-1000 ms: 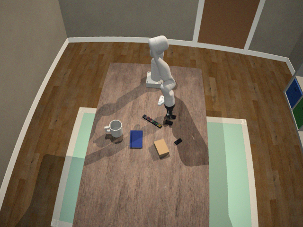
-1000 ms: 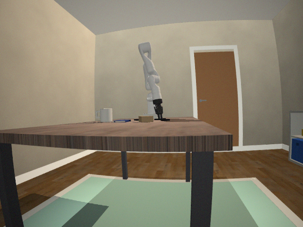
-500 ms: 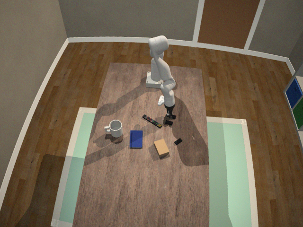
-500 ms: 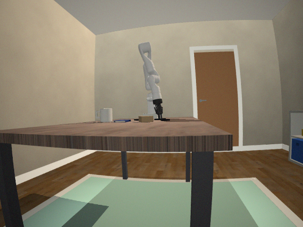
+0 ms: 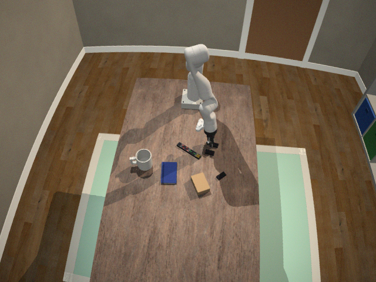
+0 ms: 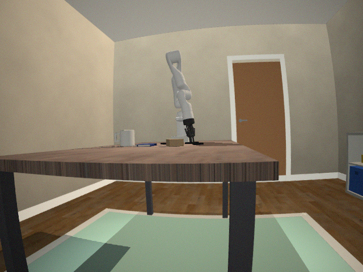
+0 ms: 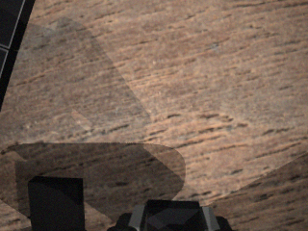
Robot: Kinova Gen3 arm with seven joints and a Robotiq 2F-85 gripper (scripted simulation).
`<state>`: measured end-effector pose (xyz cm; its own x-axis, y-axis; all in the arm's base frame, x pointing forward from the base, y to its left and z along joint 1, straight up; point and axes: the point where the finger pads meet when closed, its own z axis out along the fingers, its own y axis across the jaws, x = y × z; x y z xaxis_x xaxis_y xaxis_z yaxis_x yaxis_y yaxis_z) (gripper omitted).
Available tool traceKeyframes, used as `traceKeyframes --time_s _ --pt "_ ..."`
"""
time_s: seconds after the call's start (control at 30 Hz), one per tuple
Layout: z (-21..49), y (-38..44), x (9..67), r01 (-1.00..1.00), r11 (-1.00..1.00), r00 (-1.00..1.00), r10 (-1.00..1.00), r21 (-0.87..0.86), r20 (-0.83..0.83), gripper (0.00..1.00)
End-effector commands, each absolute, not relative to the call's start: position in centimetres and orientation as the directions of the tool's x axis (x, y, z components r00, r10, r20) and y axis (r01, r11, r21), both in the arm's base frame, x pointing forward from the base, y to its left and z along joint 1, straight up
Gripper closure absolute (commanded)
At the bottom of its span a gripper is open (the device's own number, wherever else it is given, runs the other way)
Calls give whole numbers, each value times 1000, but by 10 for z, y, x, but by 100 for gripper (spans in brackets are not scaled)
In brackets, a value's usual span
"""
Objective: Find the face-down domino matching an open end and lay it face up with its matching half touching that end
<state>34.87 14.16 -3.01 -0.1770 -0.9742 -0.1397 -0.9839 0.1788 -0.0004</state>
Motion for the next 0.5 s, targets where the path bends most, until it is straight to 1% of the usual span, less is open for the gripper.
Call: traceKeyframes --time_s 0.0,0.47 --pt "-30 142 349 -984 179 -177 -974 -1 -140 69" --pt "-22 142 349 -984 179 -177 -974 -1 -140 69"
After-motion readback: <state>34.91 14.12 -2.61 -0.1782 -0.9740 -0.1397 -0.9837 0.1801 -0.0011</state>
